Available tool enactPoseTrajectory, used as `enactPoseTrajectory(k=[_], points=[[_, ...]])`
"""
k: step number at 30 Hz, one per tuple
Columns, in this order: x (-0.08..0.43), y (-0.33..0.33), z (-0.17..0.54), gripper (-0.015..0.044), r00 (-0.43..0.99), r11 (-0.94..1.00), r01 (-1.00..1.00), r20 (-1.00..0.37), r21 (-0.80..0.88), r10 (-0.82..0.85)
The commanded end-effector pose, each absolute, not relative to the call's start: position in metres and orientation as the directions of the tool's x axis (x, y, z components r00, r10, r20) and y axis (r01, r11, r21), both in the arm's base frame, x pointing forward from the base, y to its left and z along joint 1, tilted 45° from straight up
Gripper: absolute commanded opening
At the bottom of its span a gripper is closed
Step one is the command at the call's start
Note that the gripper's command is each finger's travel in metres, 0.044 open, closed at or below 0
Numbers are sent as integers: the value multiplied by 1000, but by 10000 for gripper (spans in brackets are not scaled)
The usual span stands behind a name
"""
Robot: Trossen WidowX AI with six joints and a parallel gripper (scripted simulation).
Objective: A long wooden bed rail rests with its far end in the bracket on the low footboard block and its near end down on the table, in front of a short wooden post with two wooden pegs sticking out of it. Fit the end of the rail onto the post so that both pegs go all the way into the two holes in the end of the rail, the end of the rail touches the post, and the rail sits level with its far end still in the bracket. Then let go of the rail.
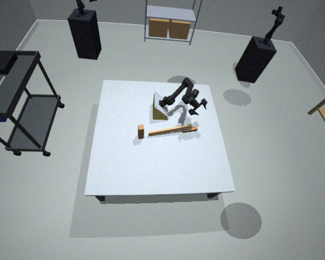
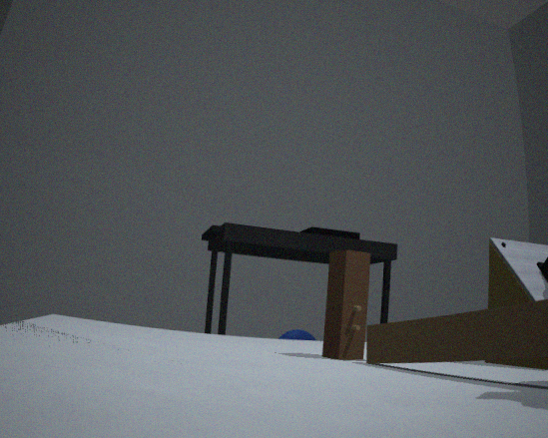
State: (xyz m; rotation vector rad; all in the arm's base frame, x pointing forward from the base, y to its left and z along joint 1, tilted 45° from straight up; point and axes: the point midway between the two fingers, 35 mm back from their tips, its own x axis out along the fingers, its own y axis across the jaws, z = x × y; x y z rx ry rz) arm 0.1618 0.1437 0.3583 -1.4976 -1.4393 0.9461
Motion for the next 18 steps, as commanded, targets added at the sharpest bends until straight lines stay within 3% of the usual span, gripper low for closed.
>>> enactPoseTrajectory(k=[1, 11, 18], points=[[164, 143, 358, 426, 62, 7, 363, 31, -932, 998], [291, 120, 312, 440, 337, 95, -39, 76, -995, 938], [342, 104, 257, 440, 476, 105, -254, -30, -962, 879]])
